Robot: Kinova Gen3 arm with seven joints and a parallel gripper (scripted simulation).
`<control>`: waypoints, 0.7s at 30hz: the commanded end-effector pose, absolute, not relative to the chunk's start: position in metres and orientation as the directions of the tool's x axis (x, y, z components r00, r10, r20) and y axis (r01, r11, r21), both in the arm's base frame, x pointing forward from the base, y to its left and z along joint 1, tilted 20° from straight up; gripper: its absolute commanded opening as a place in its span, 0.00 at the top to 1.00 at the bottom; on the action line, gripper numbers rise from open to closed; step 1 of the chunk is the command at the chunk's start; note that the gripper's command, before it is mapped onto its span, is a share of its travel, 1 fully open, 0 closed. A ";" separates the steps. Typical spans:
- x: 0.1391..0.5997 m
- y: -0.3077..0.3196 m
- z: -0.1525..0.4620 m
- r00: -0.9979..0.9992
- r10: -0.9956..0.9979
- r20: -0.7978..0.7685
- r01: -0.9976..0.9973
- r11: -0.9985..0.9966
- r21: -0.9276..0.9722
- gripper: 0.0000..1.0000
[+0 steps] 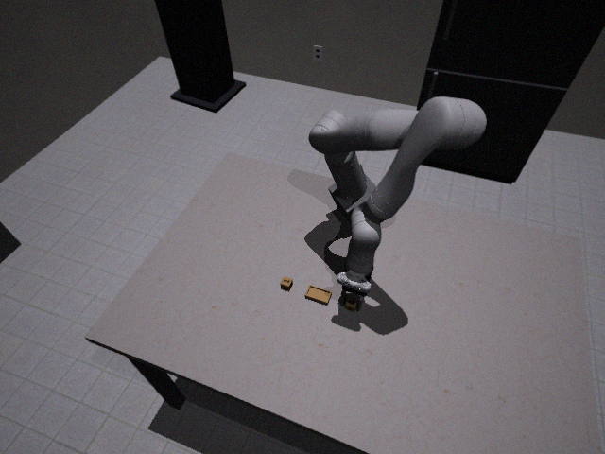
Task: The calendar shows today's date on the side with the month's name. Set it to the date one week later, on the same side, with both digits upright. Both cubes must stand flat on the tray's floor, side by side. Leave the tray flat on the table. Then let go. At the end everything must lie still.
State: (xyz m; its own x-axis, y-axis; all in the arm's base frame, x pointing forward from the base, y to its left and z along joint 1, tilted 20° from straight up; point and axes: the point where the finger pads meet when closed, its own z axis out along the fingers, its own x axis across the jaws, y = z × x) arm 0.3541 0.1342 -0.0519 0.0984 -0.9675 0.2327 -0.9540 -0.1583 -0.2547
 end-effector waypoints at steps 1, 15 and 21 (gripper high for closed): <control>0.354 0.135 -0.052 0.099 -0.968 0.232 -0.954 -0.158 -0.255 0.13; 0.354 0.135 -0.052 0.099 -0.968 0.232 -0.954 -0.158 -0.255 0.13; 0.354 0.135 -0.052 0.099 -0.968 0.232 -0.954 -0.158 -0.255 0.43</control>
State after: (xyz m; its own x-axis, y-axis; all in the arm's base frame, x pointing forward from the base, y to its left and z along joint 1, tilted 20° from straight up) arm 0.3541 0.1342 -0.0519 0.0984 -0.9675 0.2328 -0.9540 -0.1583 -0.2547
